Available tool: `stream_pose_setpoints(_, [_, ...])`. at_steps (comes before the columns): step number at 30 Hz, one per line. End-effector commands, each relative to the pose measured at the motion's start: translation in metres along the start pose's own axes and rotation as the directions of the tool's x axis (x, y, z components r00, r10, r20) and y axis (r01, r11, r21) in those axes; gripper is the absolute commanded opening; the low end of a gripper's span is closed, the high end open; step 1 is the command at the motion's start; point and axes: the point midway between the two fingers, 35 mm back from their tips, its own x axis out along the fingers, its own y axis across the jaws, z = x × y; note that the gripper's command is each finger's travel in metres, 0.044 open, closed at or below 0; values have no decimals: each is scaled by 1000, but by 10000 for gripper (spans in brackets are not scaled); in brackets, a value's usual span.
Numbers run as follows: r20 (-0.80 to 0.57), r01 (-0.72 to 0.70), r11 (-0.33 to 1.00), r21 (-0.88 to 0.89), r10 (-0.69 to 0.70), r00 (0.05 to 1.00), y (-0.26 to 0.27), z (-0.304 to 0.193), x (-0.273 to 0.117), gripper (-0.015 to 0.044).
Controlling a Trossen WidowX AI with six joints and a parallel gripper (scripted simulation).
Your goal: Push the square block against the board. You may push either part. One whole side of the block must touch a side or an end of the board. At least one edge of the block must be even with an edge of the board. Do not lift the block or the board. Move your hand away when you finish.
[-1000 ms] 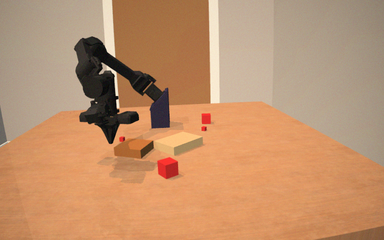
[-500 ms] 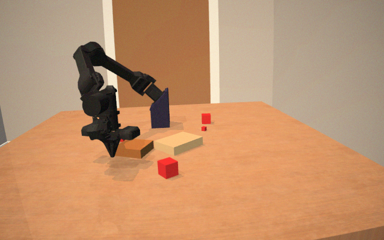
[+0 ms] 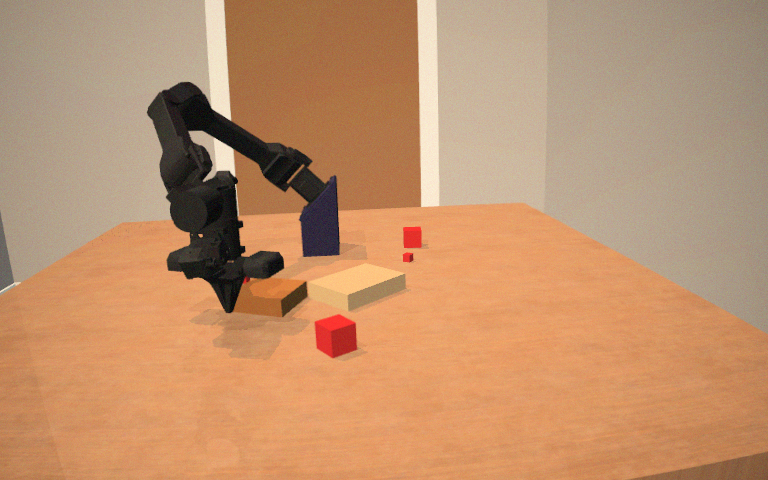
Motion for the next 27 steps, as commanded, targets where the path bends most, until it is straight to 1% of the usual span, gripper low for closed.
stream_pose_setpoints(1, [-6, -2, 1000, -6, 2, 1000, 1, -6, 1, 0])
stream_pose_setpoints(27, [-7, -2, 1000, -7, 2, 1000, 2, -24, 1, 0])
